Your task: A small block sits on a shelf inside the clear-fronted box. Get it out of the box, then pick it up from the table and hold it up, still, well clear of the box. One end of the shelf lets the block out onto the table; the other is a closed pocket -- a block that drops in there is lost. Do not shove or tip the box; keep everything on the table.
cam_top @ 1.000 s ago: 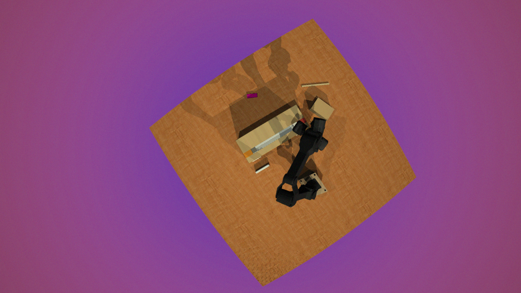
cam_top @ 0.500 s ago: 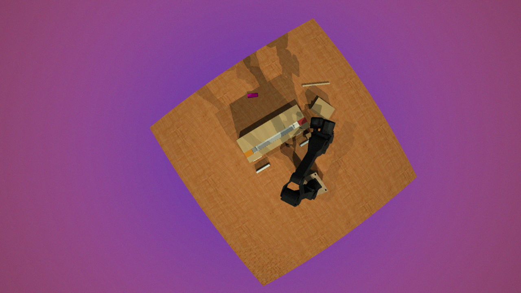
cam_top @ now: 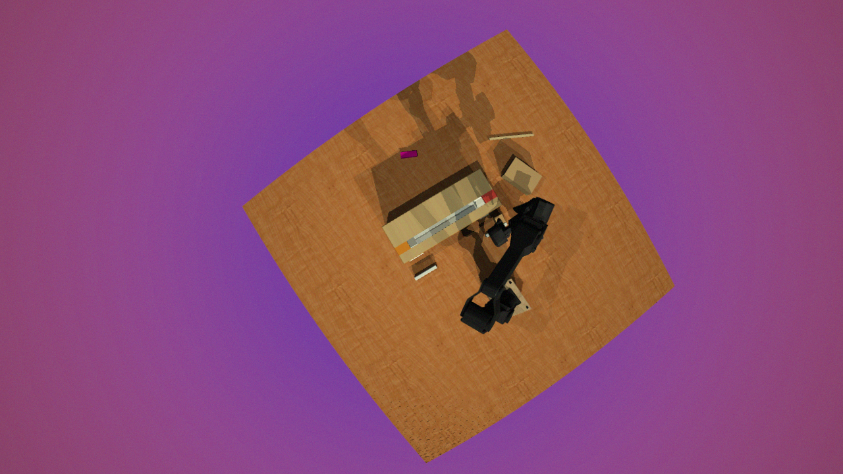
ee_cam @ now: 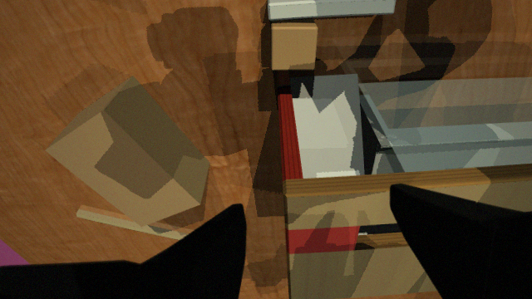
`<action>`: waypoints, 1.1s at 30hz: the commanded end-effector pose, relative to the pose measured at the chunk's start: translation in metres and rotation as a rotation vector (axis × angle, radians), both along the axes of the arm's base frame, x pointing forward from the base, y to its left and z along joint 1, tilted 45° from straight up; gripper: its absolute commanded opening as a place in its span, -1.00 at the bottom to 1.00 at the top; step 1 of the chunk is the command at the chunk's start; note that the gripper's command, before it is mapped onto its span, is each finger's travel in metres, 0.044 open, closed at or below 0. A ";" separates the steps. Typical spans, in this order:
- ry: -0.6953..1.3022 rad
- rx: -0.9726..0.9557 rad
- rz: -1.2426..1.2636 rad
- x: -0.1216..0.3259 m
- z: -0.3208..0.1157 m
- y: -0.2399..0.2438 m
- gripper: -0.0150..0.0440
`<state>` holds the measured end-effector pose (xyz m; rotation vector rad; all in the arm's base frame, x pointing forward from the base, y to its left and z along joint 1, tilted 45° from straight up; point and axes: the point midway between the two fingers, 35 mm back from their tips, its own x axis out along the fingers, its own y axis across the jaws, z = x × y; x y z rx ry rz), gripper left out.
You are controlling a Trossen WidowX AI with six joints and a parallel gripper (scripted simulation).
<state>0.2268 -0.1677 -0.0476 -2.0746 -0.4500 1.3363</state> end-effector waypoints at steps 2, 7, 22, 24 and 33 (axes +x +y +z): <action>0.030 0.039 -0.051 0.000 -0.001 0.001 0.47; 0.030 0.037 -0.052 0.004 -0.020 0.015 0.47; 0.028 0.041 -0.052 0.006 -0.077 0.071 0.47; 0.029 0.041 -0.052 0.007 -0.079 0.073 0.47; 0.029 0.041 -0.052 0.008 -0.090 0.083 0.47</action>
